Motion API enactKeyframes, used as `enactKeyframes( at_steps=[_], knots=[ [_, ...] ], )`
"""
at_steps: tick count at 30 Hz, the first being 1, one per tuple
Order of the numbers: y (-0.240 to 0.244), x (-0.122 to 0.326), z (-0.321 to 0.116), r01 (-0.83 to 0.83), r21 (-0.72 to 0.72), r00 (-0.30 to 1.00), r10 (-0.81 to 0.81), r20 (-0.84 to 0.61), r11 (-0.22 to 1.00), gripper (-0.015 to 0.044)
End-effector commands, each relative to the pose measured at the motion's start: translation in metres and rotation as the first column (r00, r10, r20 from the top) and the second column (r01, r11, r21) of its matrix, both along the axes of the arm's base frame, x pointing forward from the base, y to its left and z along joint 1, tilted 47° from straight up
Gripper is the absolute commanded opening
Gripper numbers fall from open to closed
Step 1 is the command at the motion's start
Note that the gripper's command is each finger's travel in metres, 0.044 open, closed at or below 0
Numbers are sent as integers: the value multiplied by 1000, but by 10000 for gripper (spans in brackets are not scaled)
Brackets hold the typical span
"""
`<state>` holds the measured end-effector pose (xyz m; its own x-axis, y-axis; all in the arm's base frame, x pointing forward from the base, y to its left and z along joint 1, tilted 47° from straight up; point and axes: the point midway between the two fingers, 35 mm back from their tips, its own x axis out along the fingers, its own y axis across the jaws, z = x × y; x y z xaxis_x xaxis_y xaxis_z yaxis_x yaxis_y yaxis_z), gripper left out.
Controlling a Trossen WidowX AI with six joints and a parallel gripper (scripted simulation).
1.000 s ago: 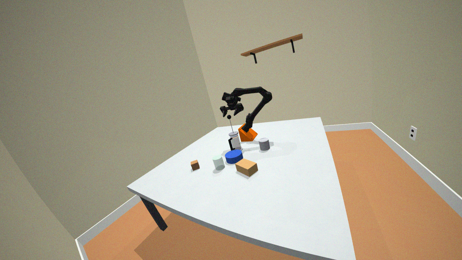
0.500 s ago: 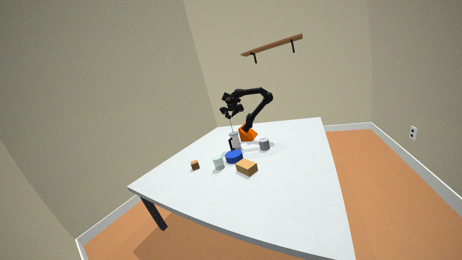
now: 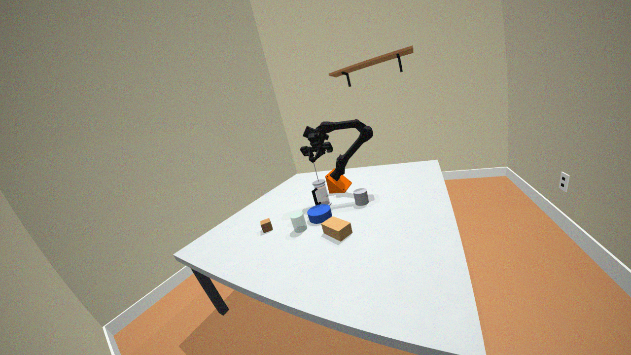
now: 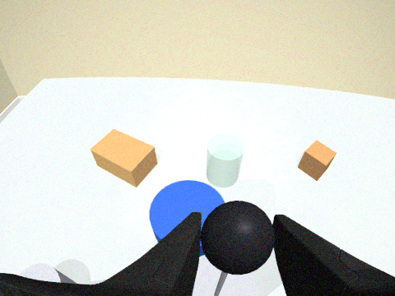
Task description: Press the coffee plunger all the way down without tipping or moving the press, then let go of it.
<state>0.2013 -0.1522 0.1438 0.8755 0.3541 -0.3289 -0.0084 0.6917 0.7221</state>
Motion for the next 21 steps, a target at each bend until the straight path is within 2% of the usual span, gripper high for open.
enactKeyframes(
  at_steps=[1, 21],
  knots=[
    [2, 1, -3, 0, 2, 1000, 0, 1, 1000, 126],
    [24, 5, -27, 0, -1, 1000, 0, -7, 1000, 126]
  ],
)
